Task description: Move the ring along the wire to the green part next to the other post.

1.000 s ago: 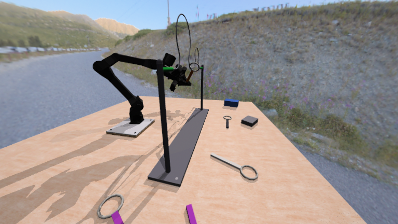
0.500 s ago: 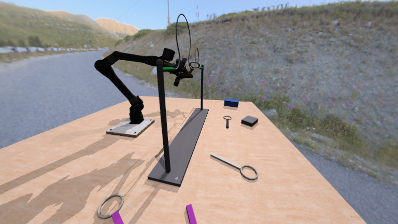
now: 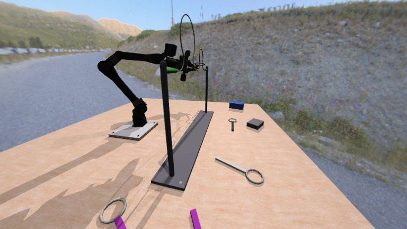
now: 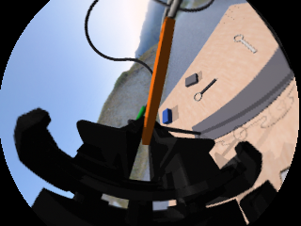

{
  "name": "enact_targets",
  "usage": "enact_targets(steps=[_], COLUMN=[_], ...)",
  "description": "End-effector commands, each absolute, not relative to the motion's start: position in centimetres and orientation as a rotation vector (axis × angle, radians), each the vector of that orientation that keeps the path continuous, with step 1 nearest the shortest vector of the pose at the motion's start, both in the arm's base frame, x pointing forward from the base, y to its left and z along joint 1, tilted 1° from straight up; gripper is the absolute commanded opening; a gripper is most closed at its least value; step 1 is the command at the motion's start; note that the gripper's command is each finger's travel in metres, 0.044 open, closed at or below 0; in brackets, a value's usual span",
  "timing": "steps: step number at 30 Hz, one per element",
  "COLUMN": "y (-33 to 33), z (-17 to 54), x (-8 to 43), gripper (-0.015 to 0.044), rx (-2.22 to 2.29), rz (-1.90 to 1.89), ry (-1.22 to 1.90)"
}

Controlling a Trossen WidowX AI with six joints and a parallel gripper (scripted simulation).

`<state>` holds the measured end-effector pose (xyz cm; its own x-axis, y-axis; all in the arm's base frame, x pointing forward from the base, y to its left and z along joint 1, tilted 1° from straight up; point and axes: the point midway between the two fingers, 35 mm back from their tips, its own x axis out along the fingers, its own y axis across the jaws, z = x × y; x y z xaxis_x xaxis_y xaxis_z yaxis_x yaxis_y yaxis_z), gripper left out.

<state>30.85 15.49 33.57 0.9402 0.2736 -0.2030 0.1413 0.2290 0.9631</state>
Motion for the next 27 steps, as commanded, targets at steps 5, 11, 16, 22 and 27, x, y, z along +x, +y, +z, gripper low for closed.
enact_targets(steps=[5, 11, 16, 22, 27], y=[15.8, 15.7, 15.5, 15.3, 15.3], z=[36.6, 38.6, 39.6, 40.3, 40.4], x=[30.9, 30.8, 30.7, 30.7, 30.7], gripper=[-0.0150, -0.0150, -0.0150, -0.0150, -0.0150], rx=[1.518, 1.623, 1.667, 1.677, 1.644], rz=[0.159, 0.196, 0.212, 0.216, 0.204], ry=[0.334, 0.314, 0.304, 0.302, 0.308])
